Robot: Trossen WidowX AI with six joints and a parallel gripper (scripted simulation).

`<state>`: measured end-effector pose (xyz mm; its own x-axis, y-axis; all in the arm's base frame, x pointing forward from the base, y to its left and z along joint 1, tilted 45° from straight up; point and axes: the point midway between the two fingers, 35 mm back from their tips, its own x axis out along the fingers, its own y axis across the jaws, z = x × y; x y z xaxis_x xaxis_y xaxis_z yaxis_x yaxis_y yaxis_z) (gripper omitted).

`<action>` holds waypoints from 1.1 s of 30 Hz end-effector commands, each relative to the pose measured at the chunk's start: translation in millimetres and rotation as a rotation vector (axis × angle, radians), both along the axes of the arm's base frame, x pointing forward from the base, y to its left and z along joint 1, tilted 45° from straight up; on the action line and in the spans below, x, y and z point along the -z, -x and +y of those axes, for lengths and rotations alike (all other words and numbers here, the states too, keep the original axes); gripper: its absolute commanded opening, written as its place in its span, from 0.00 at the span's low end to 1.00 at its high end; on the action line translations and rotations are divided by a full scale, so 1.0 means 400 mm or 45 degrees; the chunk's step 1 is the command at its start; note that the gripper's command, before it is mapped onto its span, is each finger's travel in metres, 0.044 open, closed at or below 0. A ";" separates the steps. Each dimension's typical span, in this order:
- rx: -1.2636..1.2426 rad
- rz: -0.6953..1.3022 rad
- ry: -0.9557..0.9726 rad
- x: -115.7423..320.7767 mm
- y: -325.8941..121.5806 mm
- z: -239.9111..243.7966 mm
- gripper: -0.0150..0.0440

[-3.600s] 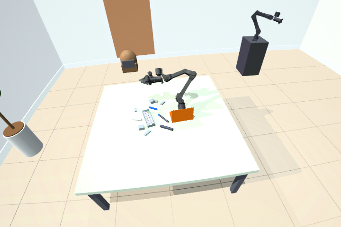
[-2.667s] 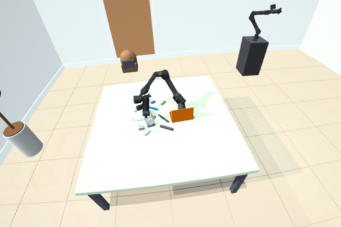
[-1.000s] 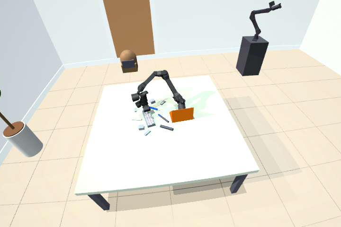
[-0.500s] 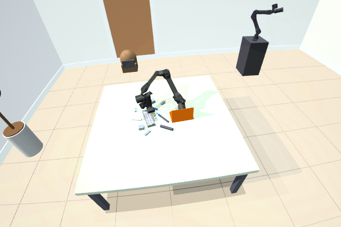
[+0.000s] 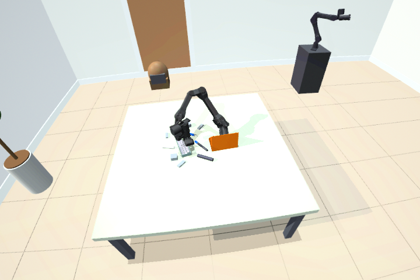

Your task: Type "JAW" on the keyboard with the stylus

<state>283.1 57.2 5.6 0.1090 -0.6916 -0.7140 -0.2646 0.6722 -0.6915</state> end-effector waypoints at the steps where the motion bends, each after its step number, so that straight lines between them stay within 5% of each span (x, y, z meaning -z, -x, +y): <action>1: 0.020 -0.011 -0.001 0.017 0.010 0.010 0.25; 22: 0.020 -0.009 -0.003 -0.080 0.022 0.109 0.25; 26: 0.013 -0.007 0.002 -0.079 0.022 0.107 0.43; 30: 0.013 -0.007 0.001 -0.079 0.022 0.107 0.25; 33: 0.013 -0.007 0.001 -0.079 0.022 0.107 0.25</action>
